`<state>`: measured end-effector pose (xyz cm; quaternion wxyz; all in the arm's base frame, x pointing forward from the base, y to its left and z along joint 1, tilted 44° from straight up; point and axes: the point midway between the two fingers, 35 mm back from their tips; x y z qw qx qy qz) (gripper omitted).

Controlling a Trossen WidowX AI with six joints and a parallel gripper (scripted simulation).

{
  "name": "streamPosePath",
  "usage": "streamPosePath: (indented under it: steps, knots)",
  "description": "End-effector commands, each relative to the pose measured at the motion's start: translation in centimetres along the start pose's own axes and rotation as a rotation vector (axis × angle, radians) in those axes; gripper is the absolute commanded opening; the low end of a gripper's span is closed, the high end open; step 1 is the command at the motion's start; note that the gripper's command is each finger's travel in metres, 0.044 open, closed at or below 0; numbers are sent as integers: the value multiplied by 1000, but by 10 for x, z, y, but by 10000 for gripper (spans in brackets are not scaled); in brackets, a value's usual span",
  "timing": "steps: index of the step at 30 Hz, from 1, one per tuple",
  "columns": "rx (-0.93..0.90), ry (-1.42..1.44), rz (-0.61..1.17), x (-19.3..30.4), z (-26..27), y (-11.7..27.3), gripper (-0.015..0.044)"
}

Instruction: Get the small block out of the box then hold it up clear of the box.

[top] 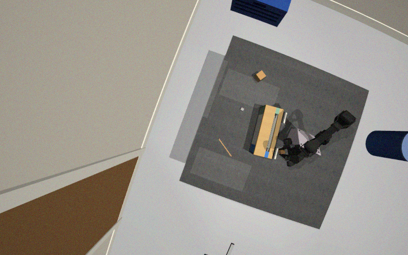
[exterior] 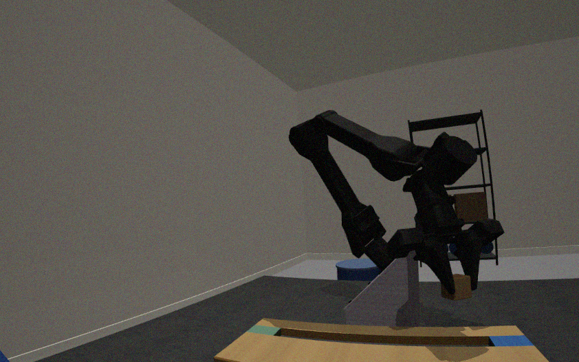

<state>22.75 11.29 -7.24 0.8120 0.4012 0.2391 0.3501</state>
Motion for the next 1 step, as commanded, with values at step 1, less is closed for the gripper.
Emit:
streamPosePath:
  steps: [1]
  knots:
    - [5,7,-3,-2,-1,0,0]
Point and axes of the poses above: the point midway between the two fingers, 35 mm back from their tips, its own y axis back along the fingers, its own z axis across the jaws, x = y × z, and after that the axes turned 14 degrees about y, right-handed
